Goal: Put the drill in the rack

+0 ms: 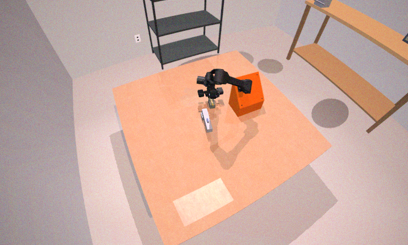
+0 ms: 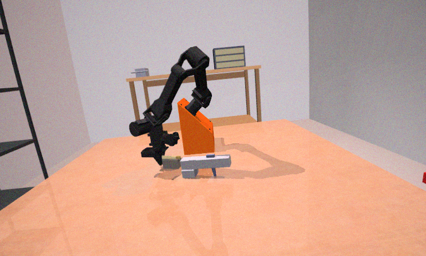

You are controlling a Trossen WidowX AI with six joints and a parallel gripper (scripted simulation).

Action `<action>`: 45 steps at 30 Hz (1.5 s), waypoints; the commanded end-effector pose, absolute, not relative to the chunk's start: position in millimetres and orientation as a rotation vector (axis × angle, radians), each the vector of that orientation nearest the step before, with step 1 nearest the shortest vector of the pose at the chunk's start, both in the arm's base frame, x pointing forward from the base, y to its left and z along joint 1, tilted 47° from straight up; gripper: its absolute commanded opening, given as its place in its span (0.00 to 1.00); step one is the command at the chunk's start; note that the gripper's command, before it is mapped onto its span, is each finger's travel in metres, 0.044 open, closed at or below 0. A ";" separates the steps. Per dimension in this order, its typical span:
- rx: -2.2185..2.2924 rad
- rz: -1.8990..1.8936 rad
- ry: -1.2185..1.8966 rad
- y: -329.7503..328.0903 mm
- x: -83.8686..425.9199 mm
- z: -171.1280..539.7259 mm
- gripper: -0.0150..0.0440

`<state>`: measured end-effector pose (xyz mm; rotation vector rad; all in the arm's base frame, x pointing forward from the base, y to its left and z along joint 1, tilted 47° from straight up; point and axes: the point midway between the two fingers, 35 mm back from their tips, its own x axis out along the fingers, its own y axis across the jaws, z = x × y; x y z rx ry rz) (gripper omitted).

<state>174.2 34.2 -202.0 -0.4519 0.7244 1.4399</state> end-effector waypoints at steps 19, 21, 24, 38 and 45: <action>-0.444 1.435 0.729 37.4 172.1 -203.9 0.88; -0.444 1.435 0.729 37.4 172.1 -203.9 0.97; -0.443 1.436 0.729 33.6 172.4 -200.7 1.00; -0.444 1.437 0.727 -10.5 171.4 -159.6 1.00; -0.433 1.437 0.731 -16.2 172.3 -154.4 1.00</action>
